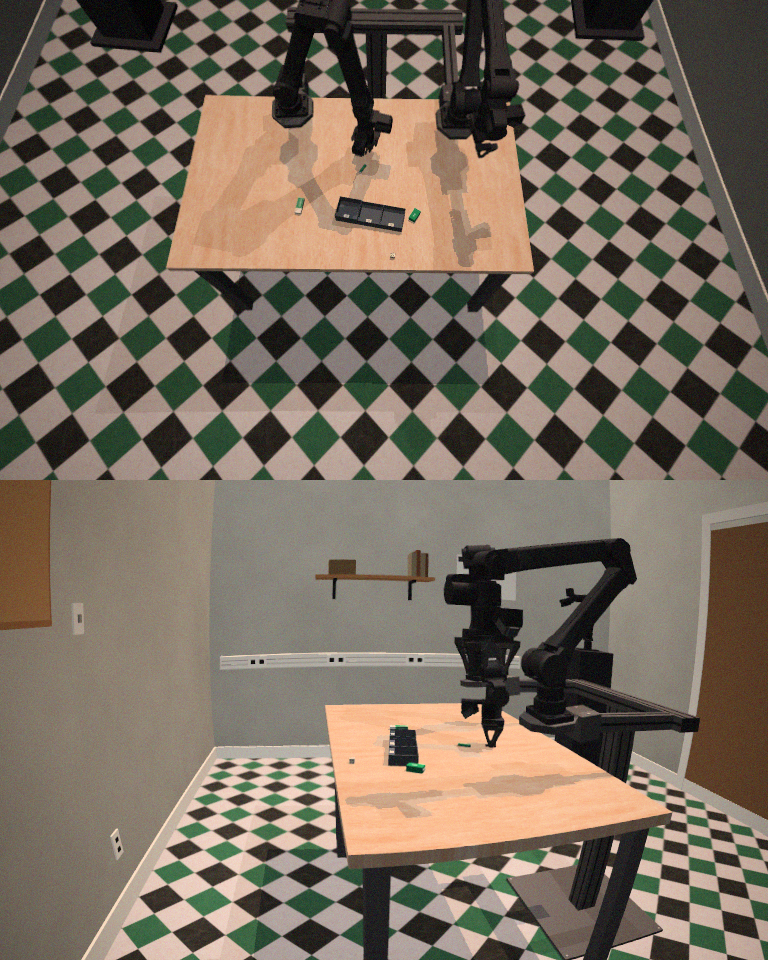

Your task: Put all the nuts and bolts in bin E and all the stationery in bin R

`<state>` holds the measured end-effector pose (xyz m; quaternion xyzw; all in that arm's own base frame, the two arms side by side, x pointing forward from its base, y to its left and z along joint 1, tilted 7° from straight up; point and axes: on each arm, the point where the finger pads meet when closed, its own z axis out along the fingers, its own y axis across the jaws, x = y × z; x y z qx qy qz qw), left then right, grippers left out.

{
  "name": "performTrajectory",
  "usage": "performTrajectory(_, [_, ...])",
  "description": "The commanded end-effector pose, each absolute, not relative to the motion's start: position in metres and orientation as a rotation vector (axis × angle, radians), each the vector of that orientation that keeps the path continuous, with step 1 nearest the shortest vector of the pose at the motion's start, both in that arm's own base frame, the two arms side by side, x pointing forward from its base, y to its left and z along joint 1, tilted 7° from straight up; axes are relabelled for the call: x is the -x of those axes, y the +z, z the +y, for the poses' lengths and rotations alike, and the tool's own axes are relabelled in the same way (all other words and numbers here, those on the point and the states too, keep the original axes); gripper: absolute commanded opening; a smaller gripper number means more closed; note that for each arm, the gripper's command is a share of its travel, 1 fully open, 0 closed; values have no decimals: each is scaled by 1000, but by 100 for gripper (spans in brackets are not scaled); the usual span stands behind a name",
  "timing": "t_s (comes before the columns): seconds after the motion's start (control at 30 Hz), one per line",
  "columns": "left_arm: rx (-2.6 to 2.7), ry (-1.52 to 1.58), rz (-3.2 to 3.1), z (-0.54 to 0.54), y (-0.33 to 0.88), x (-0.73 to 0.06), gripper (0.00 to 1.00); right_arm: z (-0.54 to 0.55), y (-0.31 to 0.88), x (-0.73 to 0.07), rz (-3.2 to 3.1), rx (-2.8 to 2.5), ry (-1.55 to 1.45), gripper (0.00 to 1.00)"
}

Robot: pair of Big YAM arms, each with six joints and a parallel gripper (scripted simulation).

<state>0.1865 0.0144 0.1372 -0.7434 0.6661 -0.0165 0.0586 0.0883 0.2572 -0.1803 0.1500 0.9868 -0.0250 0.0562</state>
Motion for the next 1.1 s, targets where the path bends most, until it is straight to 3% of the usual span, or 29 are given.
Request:
performTrajectory(0.0, [2267,-57,2000,15,139,-184,100,265,-185,-95,2988,-464,-51,29])
performTrajectory(0.23, [2267,-57,2000,15,139,-184,100,267,-183,-96,2987,-464,-42,29])
performTrajectory(0.27, [2267,-57,2000,15,139,-184,100,267,-183,-96,2987,-464,-41,10])
performTrajectory(1.07, [2267,-57,2000,15,139,-184,100,268,-179,-97,2987,-464,-42,10])
